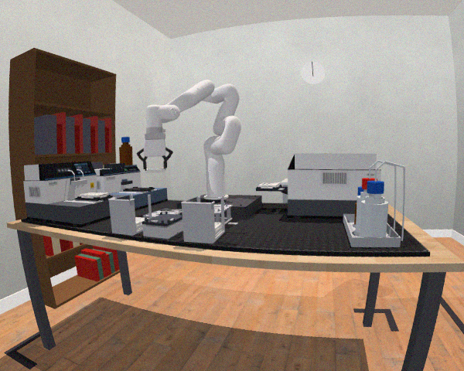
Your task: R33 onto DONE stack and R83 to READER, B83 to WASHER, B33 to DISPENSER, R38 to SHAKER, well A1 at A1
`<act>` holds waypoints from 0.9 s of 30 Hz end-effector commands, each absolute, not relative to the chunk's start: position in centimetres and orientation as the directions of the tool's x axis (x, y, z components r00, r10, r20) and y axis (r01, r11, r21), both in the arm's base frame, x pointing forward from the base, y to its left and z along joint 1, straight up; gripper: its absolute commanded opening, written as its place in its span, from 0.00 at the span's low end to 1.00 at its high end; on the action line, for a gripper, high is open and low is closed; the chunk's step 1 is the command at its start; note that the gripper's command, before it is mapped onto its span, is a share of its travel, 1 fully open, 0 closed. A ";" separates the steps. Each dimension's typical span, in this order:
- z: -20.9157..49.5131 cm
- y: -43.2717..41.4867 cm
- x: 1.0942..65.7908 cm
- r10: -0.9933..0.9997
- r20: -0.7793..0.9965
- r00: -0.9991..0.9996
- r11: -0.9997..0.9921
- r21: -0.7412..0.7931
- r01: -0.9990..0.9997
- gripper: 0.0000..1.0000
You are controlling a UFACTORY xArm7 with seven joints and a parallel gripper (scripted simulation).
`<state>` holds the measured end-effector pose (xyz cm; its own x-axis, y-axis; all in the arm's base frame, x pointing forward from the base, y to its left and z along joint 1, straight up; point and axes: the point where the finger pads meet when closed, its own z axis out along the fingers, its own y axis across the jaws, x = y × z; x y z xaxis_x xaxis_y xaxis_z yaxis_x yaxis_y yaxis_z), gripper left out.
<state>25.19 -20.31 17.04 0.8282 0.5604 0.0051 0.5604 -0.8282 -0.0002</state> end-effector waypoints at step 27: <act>17.2 -15.4 32.3 0.426 0.005 0.904 -0.905 0.003 0.426 0.00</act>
<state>31.64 -15.67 17.06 0.8980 0.4400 0.0039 0.4400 -0.8980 -0.0005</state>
